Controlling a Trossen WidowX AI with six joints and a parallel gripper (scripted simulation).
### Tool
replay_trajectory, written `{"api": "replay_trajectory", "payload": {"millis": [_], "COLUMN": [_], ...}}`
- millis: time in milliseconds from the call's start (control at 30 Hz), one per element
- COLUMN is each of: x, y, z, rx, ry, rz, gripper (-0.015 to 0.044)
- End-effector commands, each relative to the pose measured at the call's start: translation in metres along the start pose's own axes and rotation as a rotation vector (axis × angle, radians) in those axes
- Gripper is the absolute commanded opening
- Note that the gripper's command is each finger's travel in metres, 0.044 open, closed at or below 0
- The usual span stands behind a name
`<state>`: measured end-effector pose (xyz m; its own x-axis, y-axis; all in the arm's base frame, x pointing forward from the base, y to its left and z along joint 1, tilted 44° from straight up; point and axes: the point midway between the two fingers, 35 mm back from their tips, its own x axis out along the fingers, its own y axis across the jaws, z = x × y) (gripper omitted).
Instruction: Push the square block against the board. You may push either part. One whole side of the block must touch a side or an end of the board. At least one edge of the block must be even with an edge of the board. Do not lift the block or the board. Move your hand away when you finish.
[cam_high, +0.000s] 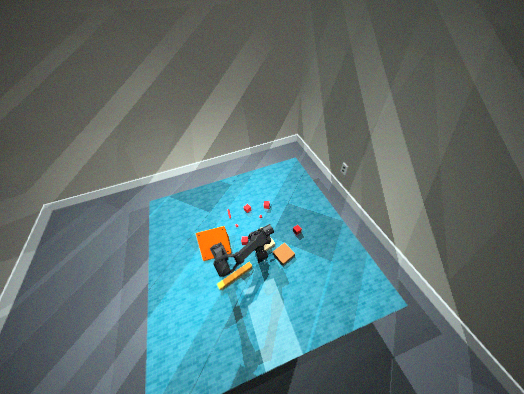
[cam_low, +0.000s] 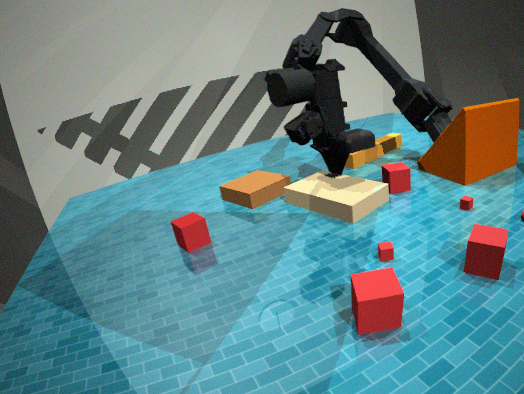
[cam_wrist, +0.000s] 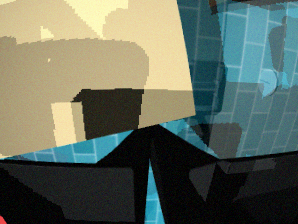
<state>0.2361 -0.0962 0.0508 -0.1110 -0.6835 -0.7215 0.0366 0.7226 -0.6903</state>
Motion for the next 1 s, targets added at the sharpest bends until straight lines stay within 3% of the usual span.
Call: {"api": "replay_trajectory", "payload": {"millis": [0, 967], "x": [0.0, 0.002], "y": [0.001, 0.001], "z": [0.006, -0.017], "rx": [-0.004, -0.005], "ry": [-0.002, -0.001], "rz": [-0.001, -0.001], "gripper": [0.0, 0.0]}}
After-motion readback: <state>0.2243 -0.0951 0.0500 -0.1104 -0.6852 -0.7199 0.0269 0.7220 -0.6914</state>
